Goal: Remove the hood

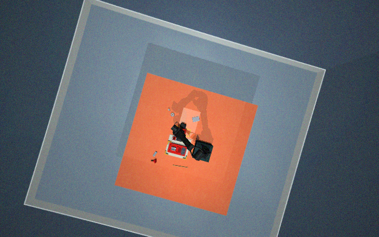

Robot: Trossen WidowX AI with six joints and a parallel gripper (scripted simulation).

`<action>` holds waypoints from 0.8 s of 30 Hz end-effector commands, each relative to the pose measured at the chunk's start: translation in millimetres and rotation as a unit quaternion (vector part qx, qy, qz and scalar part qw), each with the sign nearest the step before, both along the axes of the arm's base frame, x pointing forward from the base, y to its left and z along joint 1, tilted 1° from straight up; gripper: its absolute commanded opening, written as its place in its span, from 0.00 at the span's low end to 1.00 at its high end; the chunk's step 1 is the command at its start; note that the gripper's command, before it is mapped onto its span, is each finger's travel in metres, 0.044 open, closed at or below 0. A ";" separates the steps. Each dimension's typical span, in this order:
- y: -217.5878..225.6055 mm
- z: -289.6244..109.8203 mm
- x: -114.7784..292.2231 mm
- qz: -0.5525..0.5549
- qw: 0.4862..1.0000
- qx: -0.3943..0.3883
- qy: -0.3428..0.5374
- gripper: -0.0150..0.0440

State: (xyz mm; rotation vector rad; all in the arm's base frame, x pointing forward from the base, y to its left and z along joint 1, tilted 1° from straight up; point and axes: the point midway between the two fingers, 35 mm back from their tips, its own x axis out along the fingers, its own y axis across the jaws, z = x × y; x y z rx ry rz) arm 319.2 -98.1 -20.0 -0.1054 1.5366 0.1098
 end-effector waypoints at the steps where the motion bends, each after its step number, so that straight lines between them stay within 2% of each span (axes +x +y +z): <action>1: -0.5 -2.5 0.4 0.001 1.000 -0.002 -0.001 0.25; 24: -0.5 -13.9 0.6 0.001 1.000 -0.002 0.000 0.25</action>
